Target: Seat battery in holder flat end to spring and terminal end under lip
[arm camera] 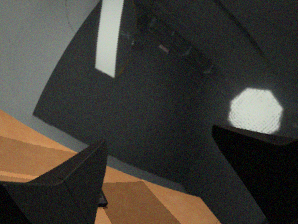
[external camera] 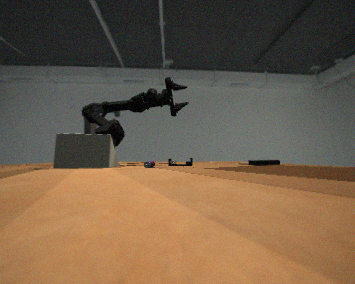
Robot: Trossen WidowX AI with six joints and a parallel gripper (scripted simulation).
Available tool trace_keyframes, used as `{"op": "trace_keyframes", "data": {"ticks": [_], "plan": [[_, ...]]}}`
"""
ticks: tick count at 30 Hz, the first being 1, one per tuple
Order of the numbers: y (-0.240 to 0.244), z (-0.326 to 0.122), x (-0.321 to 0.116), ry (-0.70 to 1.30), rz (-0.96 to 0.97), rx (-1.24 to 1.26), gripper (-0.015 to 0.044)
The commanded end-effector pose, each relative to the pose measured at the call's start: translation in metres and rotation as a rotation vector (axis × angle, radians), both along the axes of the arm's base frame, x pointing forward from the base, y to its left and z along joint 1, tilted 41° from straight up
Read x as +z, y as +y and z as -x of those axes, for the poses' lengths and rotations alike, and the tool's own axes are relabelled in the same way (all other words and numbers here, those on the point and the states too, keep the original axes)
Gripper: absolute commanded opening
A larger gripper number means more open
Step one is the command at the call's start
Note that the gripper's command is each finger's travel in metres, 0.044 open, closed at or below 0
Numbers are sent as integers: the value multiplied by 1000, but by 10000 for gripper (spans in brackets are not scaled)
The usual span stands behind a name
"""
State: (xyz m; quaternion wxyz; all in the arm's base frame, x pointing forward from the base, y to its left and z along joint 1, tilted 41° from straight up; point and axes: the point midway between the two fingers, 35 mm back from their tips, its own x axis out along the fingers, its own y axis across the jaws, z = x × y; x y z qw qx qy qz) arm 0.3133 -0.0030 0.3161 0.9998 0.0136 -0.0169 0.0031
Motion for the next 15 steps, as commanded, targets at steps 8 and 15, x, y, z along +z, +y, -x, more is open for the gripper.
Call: {"op": "trace_keyframes", "data": {"ticks": [8, 15], "plan": [[-26, -25, -108, 424, -255, -52, 222], [-42, -5, -212, 855, -630, -193, 222]]}}
